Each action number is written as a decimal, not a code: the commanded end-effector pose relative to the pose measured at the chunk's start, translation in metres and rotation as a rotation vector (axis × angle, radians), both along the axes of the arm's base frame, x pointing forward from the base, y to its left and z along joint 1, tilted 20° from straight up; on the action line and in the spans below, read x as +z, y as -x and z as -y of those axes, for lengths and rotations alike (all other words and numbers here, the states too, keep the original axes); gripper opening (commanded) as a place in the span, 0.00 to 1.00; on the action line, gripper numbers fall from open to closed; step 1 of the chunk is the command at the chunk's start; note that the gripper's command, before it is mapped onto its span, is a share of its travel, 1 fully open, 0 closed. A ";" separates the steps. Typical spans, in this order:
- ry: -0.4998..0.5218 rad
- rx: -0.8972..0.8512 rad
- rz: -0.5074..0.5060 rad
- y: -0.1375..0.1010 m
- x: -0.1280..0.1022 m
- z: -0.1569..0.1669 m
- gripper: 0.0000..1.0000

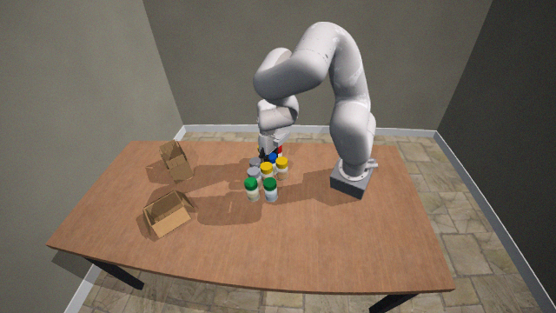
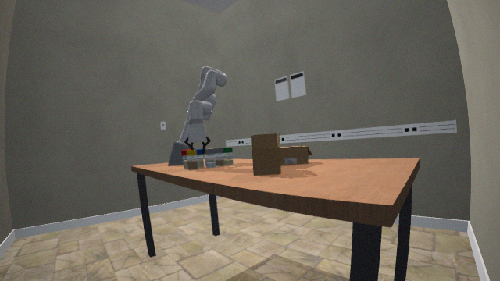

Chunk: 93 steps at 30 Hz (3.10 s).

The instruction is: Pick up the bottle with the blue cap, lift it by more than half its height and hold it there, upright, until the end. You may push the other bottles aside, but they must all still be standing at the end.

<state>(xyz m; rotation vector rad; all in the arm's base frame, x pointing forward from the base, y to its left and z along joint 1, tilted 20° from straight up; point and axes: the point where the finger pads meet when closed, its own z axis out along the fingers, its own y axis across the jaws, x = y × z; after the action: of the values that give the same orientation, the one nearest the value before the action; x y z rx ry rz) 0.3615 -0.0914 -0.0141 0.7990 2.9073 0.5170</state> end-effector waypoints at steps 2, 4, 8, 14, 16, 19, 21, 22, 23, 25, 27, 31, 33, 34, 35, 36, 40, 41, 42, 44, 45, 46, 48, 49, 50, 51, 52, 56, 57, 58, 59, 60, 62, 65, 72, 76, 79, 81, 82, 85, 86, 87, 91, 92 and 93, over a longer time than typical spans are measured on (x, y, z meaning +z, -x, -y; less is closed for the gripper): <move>0.001 0.000 0.002 -0.001 0.001 0.000 0.00; 0.001 0.000 0.002 -0.001 0.001 0.000 0.00; 0.001 0.000 0.002 -0.001 0.001 0.000 0.00; 0.001 0.000 0.002 -0.001 0.001 0.000 0.00; 0.001 0.000 0.002 -0.001 0.001 0.000 0.00; 0.001 0.000 0.002 -0.001 0.001 0.000 0.00; 0.001 0.000 0.002 -0.001 0.001 0.000 0.00; 0.001 0.000 0.002 -0.001 0.001 0.000 0.00; 0.001 0.000 0.002 -0.001 0.001 0.000 0.00; 0.001 0.000 0.002 -0.001 0.001 0.000 0.00; 0.001 0.000 0.002 -0.001 0.001 0.000 0.00; 0.001 0.000 0.002 -0.001 0.001 0.000 0.00; 0.001 0.000 0.002 -0.001 0.001 0.000 0.00; 0.001 0.000 0.002 -0.001 0.001 0.000 0.00; 0.001 0.000 0.002 -0.001 0.001 0.000 0.00; 0.001 0.000 0.002 -0.001 0.001 0.000 0.00; 0.001 0.000 0.002 -0.001 0.001 0.000 0.00; 0.001 0.000 0.002 -0.001 0.001 0.000 0.00; 0.001 0.000 0.002 -0.001 0.001 0.000 0.00; 0.001 0.000 0.002 -0.001 0.001 0.000 0.00; 0.001 0.000 0.002 -0.001 0.001 0.000 0.00; 0.001 0.000 0.002 -0.001 0.001 0.000 0.00; 0.001 0.000 0.002 -0.001 0.001 0.000 0.00; 0.001 0.000 0.002 -0.001 0.001 0.000 0.00; 0.001 0.000 0.002 -0.001 0.001 0.000 0.00; 0.001 0.000 0.002 -0.001 0.001 0.000 0.00; 0.001 0.000 0.002 0.000 0.003 0.001 0.00; 0.000 0.000 0.001 0.002 0.012 0.004 0.00; 0.000 0.000 0.001 0.002 0.015 0.005 0.00; 0.000 0.000 0.001 0.003 0.017 0.005 0.00; 0.000 0.000 0.000 0.003 0.019 0.006 0.00; 0.000 0.000 0.000 0.004 0.022 0.007 0.00; 0.000 0.000 0.000 0.004 0.024 0.008 0.00; 0.000 0.000 0.000 0.004 0.024 0.008 0.00; 0.000 0.000 0.001 0.005 0.031 0.010 0.00; 0.000 0.000 0.001 0.007 0.041 0.013 0.00; 0.000 0.000 0.001 0.008 0.046 0.014 0.00; 0.000 0.000 0.001 0.008 0.046 0.014 0.00; 0.000 0.000 0.001 0.008 0.046 0.014 0.00; 0.000 0.000 0.001 0.008 0.046 0.014 0.00; 0.001 0.000 0.002 0.008 0.045 0.014 0.00; 0.001 0.000 0.002 0.008 0.046 0.015 0.00; 0.000 0.000 0.001 0.009 0.053 0.016 0.00; 0.000 0.000 0.001 0.010 0.054 0.017 0.00; 0.000 0.000 0.000 0.010 0.056 0.017 0.00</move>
<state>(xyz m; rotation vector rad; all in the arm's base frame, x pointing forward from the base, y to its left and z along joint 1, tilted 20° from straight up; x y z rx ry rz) 0.3516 -0.1059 0.0336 0.7996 2.9097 0.5188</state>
